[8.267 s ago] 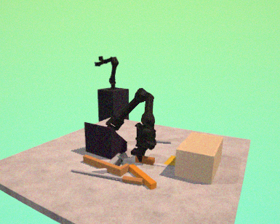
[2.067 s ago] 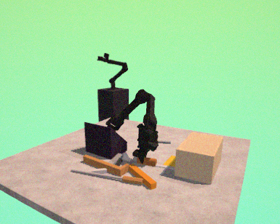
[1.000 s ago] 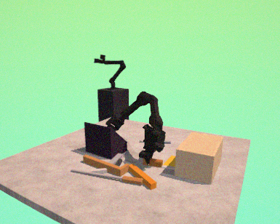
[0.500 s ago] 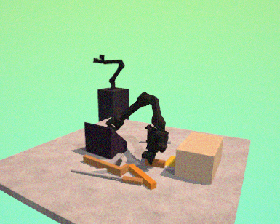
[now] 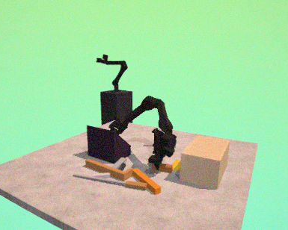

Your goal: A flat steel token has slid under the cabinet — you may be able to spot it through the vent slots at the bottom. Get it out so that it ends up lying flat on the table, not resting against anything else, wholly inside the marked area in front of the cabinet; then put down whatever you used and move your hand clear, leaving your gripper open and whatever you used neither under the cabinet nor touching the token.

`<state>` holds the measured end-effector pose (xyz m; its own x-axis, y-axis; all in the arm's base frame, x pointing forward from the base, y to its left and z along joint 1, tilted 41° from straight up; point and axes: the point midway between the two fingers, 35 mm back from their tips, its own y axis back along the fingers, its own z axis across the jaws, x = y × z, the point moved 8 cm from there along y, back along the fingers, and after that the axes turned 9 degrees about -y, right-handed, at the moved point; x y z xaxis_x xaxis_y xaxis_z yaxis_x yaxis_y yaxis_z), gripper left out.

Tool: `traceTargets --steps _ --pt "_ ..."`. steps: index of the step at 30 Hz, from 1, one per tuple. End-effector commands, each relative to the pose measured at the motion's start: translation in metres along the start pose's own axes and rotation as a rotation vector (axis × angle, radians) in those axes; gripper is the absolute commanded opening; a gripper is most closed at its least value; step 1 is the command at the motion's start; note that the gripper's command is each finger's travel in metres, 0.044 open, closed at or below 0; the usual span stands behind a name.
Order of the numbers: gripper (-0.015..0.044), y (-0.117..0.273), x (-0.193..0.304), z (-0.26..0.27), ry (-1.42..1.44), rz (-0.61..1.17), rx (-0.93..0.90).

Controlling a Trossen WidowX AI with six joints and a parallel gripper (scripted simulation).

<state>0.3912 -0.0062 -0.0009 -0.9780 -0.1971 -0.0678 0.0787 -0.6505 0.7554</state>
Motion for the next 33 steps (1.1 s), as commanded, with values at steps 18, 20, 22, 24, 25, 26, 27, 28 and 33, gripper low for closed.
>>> traceTargets --steps 18,20,22,24,25,26,27,28,33 --pt "0.0 0.001 -0.021 0.002 -0.001 -0.003 0.001" --pt "0.0 0.001 -0.022 0.002 -0.001 -0.003 0.001" --pt "0.0 0.001 -0.024 0.003 -0.001 -0.003 0.001" --pt "0.0 0.001 -0.026 0.003 -0.001 -0.003 0.001" --pt "0.0 0.001 -0.027 0.003 -0.001 -0.003 0.001" --pt "0.0 0.001 -0.027 0.003 -0.001 -0.003 0.001" --pt "0.0 0.001 -0.028 0.003 -0.001 -0.003 0.001" --pt "0.0 0.001 -0.029 0.003 -0.001 -0.003 0.001" --pt "0.0 0.001 -0.033 0.004 -0.001 -0.003 0.001"
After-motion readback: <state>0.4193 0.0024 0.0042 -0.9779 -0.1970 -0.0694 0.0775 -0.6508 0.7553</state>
